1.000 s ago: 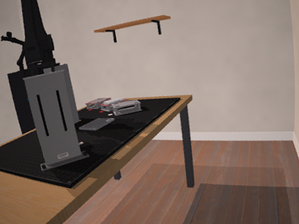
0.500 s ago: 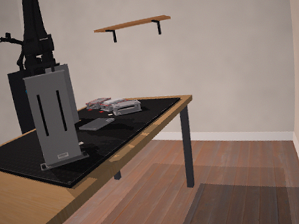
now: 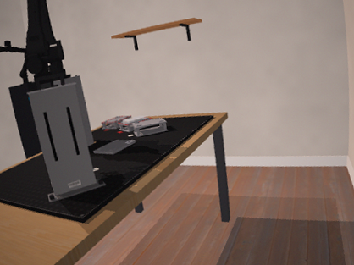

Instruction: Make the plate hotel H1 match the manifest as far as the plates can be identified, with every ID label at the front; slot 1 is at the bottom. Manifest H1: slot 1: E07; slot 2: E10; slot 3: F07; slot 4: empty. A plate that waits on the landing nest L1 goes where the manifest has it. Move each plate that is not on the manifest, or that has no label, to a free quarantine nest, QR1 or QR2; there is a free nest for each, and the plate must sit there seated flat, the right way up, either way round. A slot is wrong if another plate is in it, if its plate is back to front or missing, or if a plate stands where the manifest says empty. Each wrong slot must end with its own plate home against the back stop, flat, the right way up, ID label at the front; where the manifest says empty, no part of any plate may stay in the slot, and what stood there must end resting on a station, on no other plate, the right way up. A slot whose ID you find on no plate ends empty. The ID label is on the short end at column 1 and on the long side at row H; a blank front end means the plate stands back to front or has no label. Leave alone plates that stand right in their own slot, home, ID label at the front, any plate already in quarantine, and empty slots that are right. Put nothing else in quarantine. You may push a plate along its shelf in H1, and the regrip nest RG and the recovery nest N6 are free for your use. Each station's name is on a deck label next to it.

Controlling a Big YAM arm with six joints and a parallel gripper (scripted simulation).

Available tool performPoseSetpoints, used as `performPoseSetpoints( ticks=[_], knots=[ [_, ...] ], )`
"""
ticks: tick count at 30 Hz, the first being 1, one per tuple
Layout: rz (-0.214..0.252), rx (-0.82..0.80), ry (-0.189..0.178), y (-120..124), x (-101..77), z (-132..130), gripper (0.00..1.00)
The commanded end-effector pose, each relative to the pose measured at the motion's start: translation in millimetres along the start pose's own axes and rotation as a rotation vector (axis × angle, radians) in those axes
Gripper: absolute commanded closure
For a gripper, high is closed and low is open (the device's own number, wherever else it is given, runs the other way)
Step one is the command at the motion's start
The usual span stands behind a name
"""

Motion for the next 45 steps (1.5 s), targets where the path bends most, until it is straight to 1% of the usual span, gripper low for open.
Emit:
performPoseSetpoints(
  ticks=[1, 2, 5, 6, 7, 12, 14, 15, 18, 23, 24, 29, 31, 41, 45],
  knots=[
    [-0.023, -0.004, 0.000, -8.6, -15.8, 4.9, 0.00],
    [-0.014, -0.003, -0.002, -2.8, -14.0, 9.2, 0.00],
    [-0.026, -0.003, 0.000, -5.1, -13.0, 18.7, 0.00],
    [-0.015, -0.003, -0.001, -2.6, -8.7, 22.4, 0.00],
    [-0.015, -0.003, -0.001, -2.4, -8.1, 25.7, 0.00],
    [-0.034, -0.003, 0.001, -5.3, -14.3, 41.9, 0.00],
    [-0.034, -0.003, 0.001, -5.3, -14.3, 41.9, 0.00],
    [-0.028, -0.003, 0.001, -3.9, -13.7, 45.3, 0.00],
    [-0.033, -0.003, 0.000, -4.4, -14.5, 55.5, 0.00],
    [-0.028, -0.003, -0.001, -2.2, -13.5, 72.5, 0.00],
    [-0.054, -0.003, -0.005, -3.1, -15.0, 75.9, 0.00],
    [-0.137, -0.002, -0.015, 2.9, -14.9, 92.1, 0.00],
    [-0.137, -0.002, -0.015, 2.9, -14.9, 92.1, 0.00],
    [-0.303, -0.001, -0.035, 15.3, -14.5, 124.8, 0.00],
    [-0.345, -0.002, -0.037, 25.4, -7.1, 136.8, 0.00]
  ],
)
Point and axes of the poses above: the point where the finger pads meet when closed, its own x axis out along the fingers, its own z axis across the jaws, y = z × x, the point moved 2 cm from there along -x, back along the fingers, and after that the axes turned 5 degrees about x, right-handed, at the moved point
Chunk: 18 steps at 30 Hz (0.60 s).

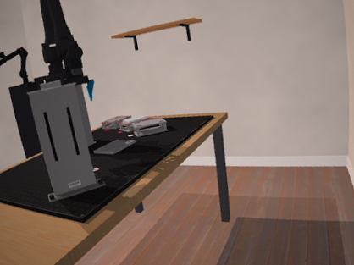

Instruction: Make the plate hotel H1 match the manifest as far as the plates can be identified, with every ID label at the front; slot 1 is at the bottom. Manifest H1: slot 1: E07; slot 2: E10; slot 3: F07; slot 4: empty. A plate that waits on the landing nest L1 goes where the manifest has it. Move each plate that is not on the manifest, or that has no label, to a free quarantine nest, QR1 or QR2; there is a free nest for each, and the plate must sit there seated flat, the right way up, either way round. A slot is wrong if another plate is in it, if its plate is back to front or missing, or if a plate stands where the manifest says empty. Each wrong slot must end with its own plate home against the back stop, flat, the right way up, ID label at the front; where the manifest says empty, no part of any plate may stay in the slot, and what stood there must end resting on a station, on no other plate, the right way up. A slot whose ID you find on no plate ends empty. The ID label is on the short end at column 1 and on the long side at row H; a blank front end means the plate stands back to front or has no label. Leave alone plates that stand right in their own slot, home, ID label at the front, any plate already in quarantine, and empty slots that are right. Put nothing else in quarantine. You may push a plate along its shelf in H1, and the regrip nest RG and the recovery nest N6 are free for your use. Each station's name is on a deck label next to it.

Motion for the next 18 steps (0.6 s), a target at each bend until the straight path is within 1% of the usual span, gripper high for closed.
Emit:
performPoseSetpoints(
  ticks=[1, 3, 7, 18],
  knots=[
    [-0.059, 0.028, -0.012, 2.1, 0.5, 14.0, 0.00],
    [-0.059, 0.028, -0.012, 2.1, 0.5, 14.0, 0.00],
    [-0.126, 0.029, -0.018, 6.6, -0.5, 26.8, 0.00],
    [-0.308, 0.030, -0.034, 11.0, -0.9, 26.2, 0.00]
  ],
)
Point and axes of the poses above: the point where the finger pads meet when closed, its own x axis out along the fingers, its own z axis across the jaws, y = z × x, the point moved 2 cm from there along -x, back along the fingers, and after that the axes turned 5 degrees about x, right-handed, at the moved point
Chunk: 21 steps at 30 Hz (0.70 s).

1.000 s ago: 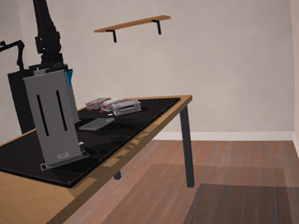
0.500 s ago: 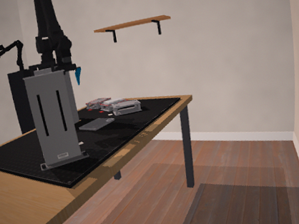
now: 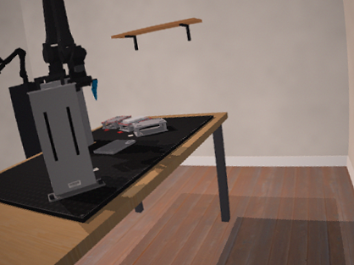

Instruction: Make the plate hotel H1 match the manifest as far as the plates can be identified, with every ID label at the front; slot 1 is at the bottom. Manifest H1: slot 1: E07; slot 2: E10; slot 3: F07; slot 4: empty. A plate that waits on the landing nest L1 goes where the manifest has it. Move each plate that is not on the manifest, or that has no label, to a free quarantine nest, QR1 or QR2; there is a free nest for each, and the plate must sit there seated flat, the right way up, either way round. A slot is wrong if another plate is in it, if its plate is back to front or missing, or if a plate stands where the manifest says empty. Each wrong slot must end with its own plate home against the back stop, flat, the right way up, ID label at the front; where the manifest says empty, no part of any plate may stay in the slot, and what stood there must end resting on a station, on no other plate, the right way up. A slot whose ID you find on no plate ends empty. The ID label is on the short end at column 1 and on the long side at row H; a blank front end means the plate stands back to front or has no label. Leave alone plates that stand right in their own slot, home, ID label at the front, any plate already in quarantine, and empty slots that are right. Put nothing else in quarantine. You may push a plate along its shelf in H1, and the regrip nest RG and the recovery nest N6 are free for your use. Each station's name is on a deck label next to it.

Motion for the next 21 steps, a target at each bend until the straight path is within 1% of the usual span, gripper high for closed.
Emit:
performPoseSetpoints(
  ticks=[1, 2, 11, 13, 16, 17, 19, 20, 21],
  knots=[
    [-0.045, 0.004, -0.016, 0.2, -0.7, 5.6, 0.00],
    [-0.045, 0.004, -0.016, 0.2, -0.7, 5.6, 0.00],
    [-0.191, -0.017, -0.028, 4.9, -2.2, 4.4, 0.00],
    [-0.221, 0.004, -0.032, 9.7, -4.6, 9.4, 0.00],
    [-0.225, 0.005, -0.033, 12.8, -6.2, 18.5, 0.00],
    [-0.258, 0.015, -0.046, 2.3, -9.7, 25.7, 0.00],
    [-0.258, 0.015, -0.046, 2.3, -9.7, 25.7, 0.00],
    [-0.232, 0.007, -0.036, 9.1, -8.3, 27.0, 0.00],
    [-0.233, 0.008, -0.037, 10.2, -8.9, 30.2, 0.00]
  ],
)
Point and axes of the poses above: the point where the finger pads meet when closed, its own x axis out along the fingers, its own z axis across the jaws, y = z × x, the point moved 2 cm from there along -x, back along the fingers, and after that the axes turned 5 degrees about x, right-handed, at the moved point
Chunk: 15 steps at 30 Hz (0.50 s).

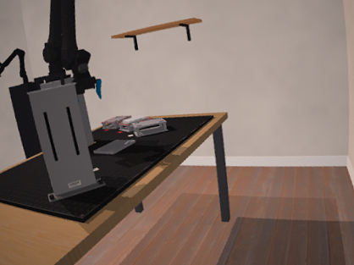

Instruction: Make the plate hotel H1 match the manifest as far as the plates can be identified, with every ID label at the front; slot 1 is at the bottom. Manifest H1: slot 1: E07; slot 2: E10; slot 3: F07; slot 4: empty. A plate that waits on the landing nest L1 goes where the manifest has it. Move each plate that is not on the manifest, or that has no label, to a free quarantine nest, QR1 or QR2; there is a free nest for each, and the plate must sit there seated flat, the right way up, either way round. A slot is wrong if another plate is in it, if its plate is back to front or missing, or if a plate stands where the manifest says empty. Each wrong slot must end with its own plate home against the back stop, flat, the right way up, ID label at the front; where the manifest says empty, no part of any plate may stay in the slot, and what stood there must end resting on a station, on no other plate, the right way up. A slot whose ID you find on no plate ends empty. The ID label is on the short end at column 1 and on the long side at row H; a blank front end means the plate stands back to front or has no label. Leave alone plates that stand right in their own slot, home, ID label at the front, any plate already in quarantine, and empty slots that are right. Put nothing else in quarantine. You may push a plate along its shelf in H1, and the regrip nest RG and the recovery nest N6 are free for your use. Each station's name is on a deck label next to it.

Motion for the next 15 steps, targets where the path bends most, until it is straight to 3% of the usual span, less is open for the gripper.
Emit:
performPoseSetpoints(
  ticks=[1, 15],
  knots=[
    [-0.010, 0.026, -0.012, -1.1, -3.1, 11.9, 0.00],
    [-0.018, 0.032, -0.018, 10.6, -15.4, 49.5, 0.00]
  ],
)
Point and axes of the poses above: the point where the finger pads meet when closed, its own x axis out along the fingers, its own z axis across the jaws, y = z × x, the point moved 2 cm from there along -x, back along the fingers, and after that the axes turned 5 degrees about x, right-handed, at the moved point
